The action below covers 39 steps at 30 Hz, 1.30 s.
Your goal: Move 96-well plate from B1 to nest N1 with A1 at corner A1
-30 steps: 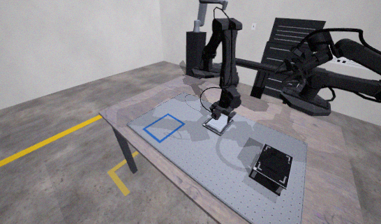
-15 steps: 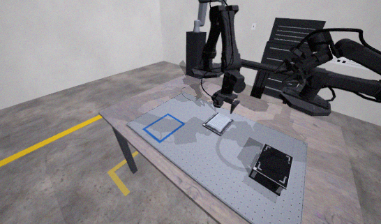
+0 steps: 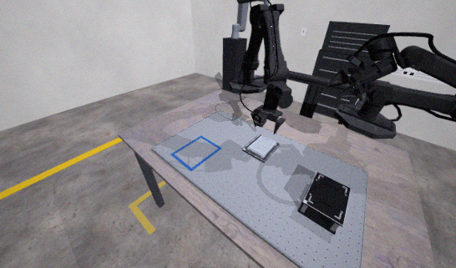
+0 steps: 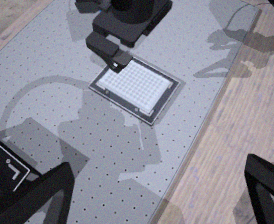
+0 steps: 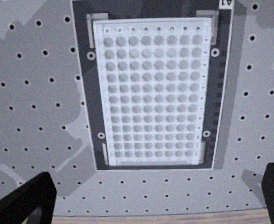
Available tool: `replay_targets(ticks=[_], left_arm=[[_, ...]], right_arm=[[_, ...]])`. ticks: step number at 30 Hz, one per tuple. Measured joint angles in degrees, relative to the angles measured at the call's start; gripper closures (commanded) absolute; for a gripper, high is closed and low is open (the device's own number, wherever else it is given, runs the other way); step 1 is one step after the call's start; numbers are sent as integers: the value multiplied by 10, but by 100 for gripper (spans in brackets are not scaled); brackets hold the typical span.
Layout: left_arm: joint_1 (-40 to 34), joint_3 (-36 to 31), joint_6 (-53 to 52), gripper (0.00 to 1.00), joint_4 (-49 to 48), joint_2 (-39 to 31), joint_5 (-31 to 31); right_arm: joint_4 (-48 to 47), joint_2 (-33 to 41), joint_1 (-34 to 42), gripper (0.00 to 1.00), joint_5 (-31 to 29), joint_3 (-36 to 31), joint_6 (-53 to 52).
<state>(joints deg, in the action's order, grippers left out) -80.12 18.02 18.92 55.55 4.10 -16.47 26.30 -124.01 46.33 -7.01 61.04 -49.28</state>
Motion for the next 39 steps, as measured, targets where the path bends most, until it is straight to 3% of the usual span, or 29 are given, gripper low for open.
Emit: replay_targets(ticks=[9, 16, 28, 39], left_arm=[[11, 41, -13, 0, -116, 160, 9], [56, 64, -37, 0, -211, 292, 36], [120, 111, -78, 0, -396, 491, 85], [177, 157, -109, 0, -563, 762, 123]], right_arm=[[-122, 130, -115, 0, -85, -155, 130], [-254, 197, -199, 0, -86, -254, 253], [-444, 236, -353, 0, -27, -346, 426], [-555, 236, -465, 0, 43, -375, 515]])
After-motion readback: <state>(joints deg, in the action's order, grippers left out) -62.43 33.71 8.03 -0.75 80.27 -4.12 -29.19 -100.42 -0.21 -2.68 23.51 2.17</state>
